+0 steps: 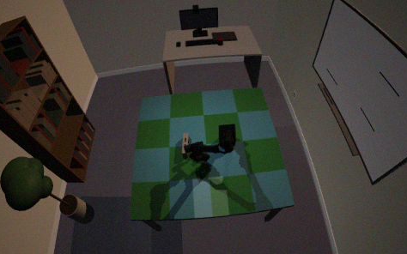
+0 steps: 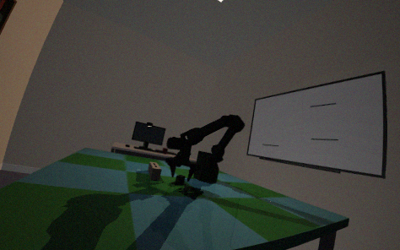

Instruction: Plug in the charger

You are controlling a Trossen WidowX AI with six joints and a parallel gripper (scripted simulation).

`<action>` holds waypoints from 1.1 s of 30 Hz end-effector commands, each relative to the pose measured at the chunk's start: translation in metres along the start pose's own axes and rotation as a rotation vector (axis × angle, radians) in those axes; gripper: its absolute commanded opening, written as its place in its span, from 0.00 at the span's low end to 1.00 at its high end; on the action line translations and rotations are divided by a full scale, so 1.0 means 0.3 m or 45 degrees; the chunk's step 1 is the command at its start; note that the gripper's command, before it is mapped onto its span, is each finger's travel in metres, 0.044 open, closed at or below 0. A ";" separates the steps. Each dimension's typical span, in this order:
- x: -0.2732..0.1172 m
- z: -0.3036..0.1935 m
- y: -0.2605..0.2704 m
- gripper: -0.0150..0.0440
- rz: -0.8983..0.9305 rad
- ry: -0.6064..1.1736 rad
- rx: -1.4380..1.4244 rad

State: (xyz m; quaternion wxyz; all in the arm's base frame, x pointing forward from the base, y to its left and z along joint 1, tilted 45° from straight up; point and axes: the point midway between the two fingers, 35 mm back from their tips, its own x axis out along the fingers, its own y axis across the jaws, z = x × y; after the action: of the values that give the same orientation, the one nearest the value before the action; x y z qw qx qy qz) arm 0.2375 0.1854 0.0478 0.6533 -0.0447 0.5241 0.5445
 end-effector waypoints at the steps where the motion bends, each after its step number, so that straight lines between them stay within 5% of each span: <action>1: 0.026 -0.006 0.002 1.00 0.004 0.006 0.010; 8: 0.049 -0.005 0.004 1.00 0.005 0.005 0.010; 20: 0.039 0.001 0.004 0.47 0.005 0.000 0.000; 26: 0.039 0.001 0.004 0.40 0.005 0.000 0.000; 29: 0.025 0.000 0.002 0.26 0.004 0.001 0.001; 33: -0.022 -0.005 -0.002 0.25 0.002 0.004 0.003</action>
State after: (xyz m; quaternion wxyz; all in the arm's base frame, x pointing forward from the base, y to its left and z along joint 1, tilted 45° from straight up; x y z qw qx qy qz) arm 0.2346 0.1864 0.0444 0.6495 -0.0425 0.5295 0.5440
